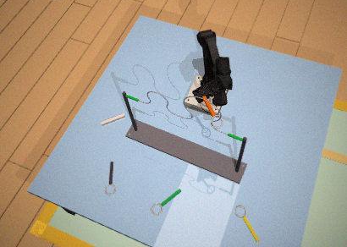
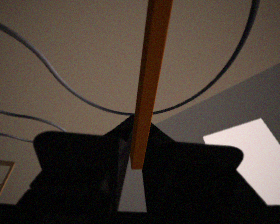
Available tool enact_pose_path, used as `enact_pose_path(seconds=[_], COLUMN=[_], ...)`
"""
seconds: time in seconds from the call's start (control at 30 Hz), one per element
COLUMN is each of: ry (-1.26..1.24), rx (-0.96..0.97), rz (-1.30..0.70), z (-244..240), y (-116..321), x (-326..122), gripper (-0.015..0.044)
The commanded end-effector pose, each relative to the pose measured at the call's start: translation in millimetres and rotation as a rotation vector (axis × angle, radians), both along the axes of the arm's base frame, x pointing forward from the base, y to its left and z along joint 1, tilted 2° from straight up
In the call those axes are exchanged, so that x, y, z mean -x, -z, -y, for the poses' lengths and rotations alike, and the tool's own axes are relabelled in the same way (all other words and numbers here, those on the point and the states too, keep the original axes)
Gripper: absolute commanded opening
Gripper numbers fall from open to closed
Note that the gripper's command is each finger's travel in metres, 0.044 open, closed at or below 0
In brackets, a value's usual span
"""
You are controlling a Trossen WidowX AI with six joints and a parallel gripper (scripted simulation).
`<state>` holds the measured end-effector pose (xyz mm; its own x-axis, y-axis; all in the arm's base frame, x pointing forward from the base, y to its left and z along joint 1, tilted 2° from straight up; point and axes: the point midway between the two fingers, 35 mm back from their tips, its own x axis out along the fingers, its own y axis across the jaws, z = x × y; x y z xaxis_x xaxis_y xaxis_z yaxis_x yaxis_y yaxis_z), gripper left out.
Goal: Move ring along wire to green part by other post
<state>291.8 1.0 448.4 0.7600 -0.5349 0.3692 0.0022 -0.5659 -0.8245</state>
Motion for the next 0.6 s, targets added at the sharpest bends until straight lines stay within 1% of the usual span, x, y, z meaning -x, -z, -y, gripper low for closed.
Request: enact_pose_path(seconds=[0.0,0.27,0.57], ry=[0.000,0.002,0.001], rx=[0.043,0.057,-0.023], rz=[0.001,-0.001,0.018], z=[1.7,6.2,16.3], y=[-1.9,3.7,18.6], x=[2.9,3.8,5.6], gripper=[-0.0150,-0.0150,-0.0150])
